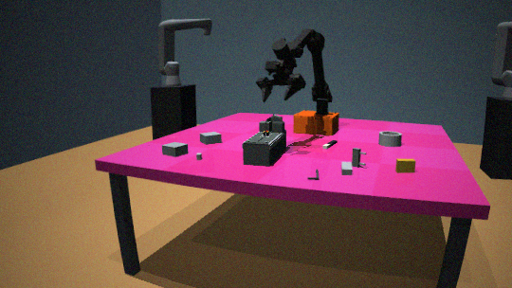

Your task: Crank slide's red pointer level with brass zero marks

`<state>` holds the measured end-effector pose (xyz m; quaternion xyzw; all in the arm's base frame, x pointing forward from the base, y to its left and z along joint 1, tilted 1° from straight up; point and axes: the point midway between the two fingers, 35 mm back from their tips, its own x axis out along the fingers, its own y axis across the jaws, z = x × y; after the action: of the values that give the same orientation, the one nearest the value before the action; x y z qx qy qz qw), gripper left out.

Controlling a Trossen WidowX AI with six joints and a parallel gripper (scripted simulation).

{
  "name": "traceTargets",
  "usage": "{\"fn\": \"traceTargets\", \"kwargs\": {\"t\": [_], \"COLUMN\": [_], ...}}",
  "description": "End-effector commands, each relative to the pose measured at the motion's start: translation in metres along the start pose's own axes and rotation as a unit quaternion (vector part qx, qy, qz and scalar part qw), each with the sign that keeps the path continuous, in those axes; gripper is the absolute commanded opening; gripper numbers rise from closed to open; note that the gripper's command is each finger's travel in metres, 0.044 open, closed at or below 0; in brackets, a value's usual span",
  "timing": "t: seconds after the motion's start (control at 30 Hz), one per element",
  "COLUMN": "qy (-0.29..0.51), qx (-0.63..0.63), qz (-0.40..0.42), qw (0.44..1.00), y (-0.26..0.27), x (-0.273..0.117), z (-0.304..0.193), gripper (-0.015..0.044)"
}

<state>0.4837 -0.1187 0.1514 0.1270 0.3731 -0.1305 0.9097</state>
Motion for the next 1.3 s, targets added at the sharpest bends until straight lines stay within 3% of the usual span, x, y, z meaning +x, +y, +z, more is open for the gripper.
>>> {"fn": "traceTargets", "kwargs": {"t": [0.0, 0.17, 0.8, 1.1, 1.27], "qy": [-0.004, -0.004, -0.004, -0.003, 0.0], "qx": [0.014, 0.014, 0.014, 0.01, -0.011], "qz": [-0.008, -0.008, -0.008, -0.006, 0.002], "qw": [1.0, 1.0, 1.0, 1.0, 1.0], "y": [-0.001, -0.006, -0.006, 0.001, -0.01], "x": [0.012, 0.039, 0.04, 0.002, -0.008], "z": [-0.003, -0.03, -0.031, 0.004, -0.002], "gripper": [0.044, 0.044, 0.044, 0.044, 0.044]}}
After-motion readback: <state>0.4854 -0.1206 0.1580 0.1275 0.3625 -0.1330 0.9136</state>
